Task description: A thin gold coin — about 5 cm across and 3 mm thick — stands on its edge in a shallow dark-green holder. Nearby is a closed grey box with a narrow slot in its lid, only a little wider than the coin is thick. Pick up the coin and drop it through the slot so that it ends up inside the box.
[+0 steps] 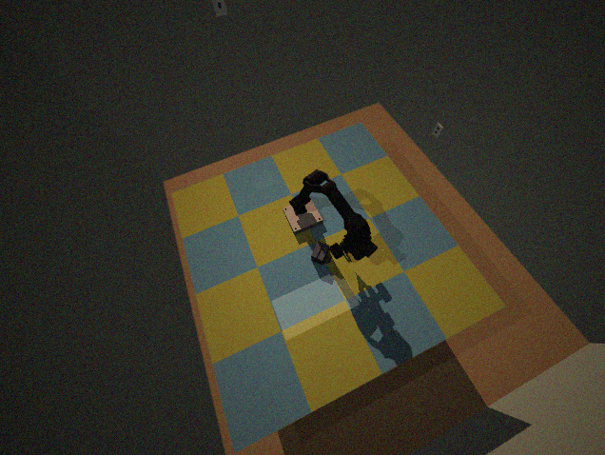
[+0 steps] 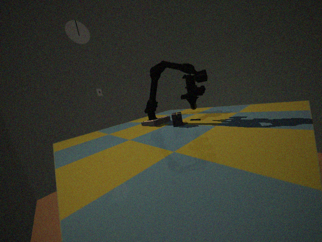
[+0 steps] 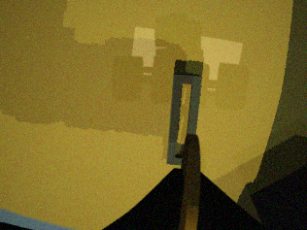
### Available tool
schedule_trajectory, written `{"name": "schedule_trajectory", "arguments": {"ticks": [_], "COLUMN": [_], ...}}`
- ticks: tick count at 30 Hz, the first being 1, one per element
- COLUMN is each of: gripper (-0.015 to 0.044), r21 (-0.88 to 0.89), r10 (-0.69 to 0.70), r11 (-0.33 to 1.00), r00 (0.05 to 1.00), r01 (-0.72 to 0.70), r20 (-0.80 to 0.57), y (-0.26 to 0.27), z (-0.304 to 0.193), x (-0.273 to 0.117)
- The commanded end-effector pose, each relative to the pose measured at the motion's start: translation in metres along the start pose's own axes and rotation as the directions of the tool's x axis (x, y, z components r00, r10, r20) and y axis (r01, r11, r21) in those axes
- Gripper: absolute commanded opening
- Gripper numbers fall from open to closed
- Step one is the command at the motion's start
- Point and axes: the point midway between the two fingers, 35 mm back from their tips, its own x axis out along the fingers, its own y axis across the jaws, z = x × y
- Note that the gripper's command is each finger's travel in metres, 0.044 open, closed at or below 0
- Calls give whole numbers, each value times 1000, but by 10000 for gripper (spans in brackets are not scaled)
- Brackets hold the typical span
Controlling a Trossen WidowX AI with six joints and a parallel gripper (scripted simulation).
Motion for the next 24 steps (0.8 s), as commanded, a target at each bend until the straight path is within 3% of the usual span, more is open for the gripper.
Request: {"name": "schedule_trajectory", "arguments": {"ticks": [1,8,24], "gripper": [0,0,0], "r21": [-5,18,538], "r10": [-1,-1,-1], "r11": [1000,1000,843], "r00": [1000,1000,1000], "r01": [1,1,-5], "r20": [10,10,10], "y": [0,-1,1], "z": [0,-2,1], "x": [-13,-22,-23]}}
